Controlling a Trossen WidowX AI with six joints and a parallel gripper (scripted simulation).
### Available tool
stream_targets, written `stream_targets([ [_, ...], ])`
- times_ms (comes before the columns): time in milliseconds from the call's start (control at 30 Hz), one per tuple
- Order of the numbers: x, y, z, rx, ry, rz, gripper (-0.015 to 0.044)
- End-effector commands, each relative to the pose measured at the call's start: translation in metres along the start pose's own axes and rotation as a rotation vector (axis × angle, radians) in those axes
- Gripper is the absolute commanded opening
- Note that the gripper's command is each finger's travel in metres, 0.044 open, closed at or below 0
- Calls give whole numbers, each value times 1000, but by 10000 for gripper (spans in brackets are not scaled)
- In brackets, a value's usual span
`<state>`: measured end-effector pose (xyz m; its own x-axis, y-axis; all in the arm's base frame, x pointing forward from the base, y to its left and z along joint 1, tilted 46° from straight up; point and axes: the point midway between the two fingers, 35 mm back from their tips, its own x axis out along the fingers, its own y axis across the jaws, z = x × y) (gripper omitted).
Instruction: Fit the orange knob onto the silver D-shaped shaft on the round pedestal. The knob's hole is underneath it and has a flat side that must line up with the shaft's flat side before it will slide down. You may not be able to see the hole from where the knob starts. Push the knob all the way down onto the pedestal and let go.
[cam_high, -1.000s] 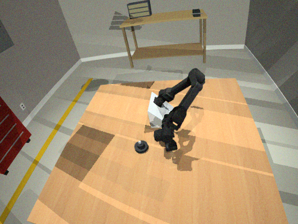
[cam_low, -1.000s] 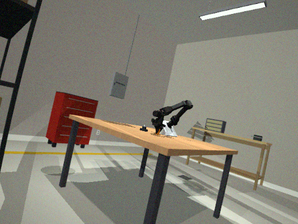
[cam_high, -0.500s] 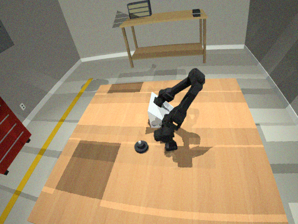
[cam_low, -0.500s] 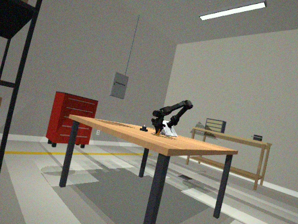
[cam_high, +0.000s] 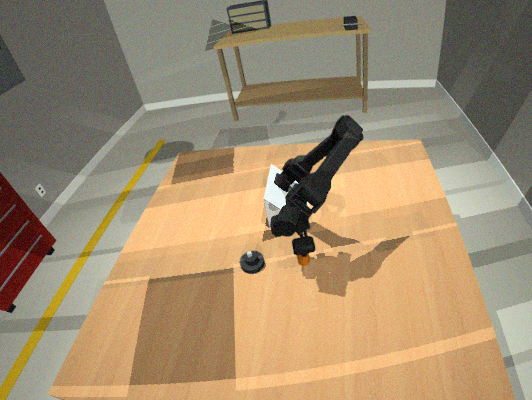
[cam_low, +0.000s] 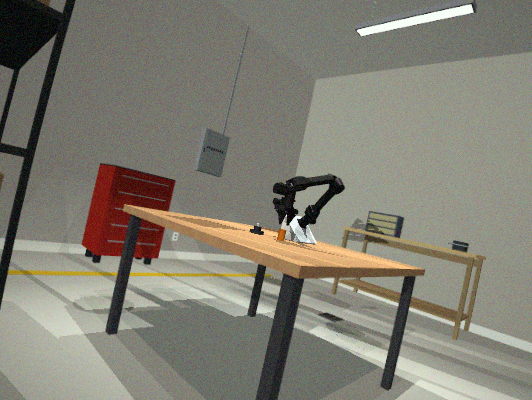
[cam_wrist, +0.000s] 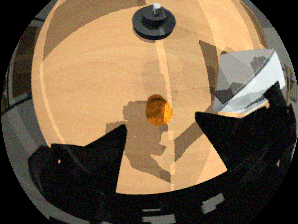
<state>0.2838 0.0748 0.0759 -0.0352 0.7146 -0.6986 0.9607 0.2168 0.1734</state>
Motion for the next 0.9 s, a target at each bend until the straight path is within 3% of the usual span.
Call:
stream_targets([
  [0,9,-1,0,0,-2,-2,440],
  [867,48,0,1,-2,-4,-4,440],
])
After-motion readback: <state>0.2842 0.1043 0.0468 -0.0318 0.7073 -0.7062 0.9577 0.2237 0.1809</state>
